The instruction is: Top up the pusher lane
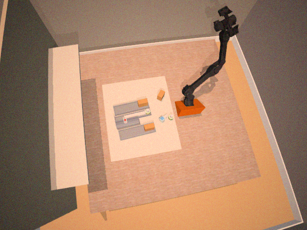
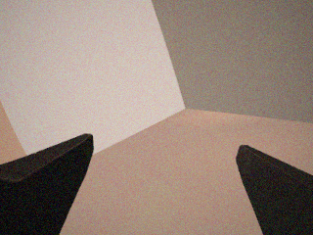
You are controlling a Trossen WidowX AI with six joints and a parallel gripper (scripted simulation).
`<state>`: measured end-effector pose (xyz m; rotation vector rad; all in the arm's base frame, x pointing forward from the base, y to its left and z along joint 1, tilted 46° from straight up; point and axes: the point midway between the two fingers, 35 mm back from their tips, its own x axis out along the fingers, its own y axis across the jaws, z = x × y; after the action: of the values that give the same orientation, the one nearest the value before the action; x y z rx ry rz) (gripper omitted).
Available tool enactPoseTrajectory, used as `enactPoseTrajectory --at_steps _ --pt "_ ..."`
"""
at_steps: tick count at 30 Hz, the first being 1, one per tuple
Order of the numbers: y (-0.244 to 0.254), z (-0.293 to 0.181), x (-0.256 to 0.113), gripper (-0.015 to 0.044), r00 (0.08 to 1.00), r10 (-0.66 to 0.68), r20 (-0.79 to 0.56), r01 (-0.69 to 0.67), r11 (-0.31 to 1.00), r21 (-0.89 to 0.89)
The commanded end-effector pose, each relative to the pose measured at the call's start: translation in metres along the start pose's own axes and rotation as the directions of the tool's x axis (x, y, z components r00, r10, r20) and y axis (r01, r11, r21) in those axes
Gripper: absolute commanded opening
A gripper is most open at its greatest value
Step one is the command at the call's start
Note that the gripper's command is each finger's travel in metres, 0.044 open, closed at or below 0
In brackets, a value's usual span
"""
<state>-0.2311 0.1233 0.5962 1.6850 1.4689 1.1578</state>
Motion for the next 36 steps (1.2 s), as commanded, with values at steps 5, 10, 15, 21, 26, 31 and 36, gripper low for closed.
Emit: enactPoseTrajectory --at_steps 5,10,15,21,26,31,36 --pt "0.043 0.035 0.005 0.044 0.993 0.113 0.033 -0.118 0.958 0.26" --pt "0.084 0.087 0.005 0.044 0.983 0.168 0.076 -0.18 0.784 0.595" --pt "0.109 0.139 0.006 0.044 0.969 0.209 0.133 -0.234 0.599 0.765" --pt "0.129 0.196 0.01 0.044 0.952 0.221 0.211 -0.27 0.281 0.921" --pt "0.139 0.274 0.018 0.044 0.924 0.202 0.325 -0.291 -0.183 0.939" --pt "0.135 0.336 0.028 0.044 0.897 0.158 0.414 -0.27 -0.547 0.793" --pt "0.112 0.415 0.041 0.044 0.845 0.049 0.532 -0.24 -0.855 0.46"
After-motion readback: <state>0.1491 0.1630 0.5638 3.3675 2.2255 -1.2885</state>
